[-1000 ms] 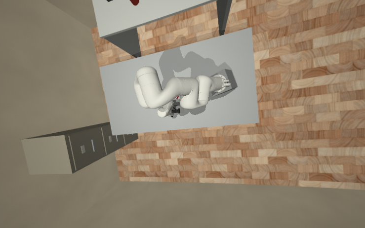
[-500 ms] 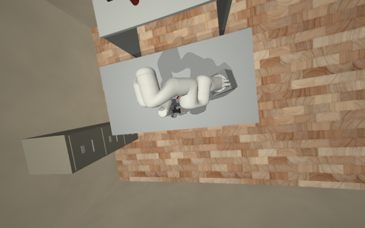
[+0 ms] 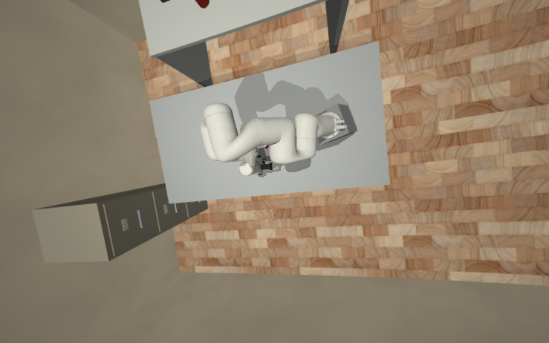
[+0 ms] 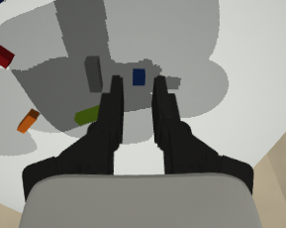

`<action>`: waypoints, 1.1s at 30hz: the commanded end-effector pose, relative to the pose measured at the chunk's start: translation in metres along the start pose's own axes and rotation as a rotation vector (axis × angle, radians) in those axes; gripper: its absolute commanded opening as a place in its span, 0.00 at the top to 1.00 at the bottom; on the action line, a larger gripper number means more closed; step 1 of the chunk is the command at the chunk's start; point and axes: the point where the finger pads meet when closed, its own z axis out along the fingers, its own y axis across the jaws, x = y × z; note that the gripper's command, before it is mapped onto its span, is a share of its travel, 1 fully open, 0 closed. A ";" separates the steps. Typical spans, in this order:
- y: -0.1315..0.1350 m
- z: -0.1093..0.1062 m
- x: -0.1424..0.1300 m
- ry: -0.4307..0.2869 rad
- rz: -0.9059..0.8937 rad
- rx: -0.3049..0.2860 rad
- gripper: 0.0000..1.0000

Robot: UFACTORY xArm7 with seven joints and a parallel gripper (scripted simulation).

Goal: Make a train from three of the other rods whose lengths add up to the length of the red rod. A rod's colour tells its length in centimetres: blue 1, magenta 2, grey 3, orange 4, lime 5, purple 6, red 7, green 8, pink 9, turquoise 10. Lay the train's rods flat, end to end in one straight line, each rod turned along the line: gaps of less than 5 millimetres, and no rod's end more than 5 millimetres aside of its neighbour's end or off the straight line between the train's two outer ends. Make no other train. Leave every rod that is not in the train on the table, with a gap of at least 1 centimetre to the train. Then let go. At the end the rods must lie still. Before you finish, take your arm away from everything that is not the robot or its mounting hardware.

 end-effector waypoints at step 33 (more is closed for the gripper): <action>0.001 0.007 -0.001 -0.012 0.001 -0.003 0.76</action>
